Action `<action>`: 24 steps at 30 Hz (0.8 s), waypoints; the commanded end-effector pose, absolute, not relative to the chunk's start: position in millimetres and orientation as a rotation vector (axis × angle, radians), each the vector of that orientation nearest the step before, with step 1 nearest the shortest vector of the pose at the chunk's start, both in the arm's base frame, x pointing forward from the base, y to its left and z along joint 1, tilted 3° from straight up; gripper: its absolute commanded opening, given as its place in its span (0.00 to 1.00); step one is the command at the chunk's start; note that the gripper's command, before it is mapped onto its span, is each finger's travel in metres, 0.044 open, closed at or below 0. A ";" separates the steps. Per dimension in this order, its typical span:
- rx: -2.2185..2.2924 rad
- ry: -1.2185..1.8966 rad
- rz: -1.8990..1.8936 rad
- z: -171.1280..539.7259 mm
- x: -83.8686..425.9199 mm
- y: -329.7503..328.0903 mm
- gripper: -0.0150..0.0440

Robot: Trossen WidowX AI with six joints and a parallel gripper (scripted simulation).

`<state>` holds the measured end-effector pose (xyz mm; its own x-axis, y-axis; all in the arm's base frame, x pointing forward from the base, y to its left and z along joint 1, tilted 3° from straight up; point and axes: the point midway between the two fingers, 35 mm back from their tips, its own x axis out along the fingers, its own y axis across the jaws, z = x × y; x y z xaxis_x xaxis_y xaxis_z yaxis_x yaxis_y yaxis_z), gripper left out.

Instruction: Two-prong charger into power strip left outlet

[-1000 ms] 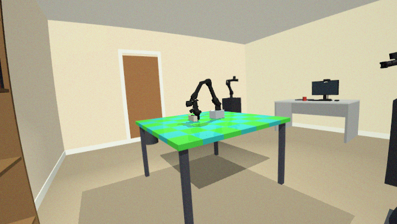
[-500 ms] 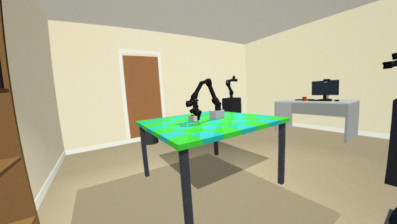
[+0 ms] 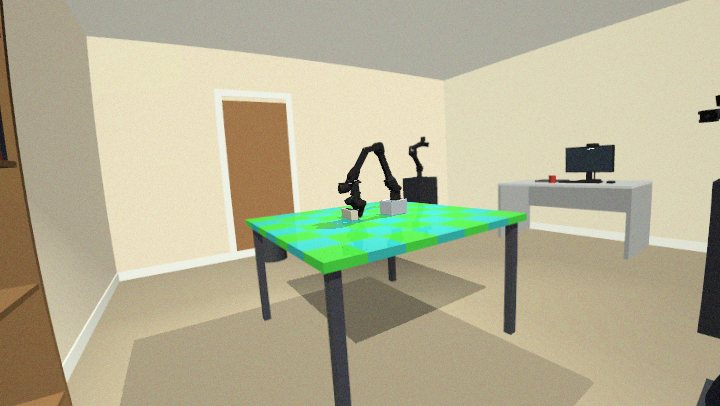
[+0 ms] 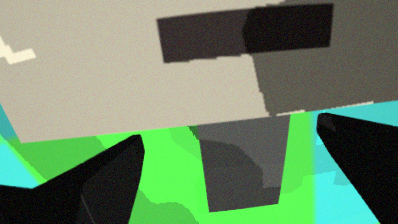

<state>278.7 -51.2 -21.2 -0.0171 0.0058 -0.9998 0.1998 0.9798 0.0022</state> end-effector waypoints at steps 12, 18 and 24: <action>0.160 1.565 -0.153 -20.5 274.9 -50.3 1.00; 0.160 1.561 -0.153 -20.6 273.3 -49.9 1.00; 0.160 1.561 -0.153 -20.9 268.6 -49.0 1.00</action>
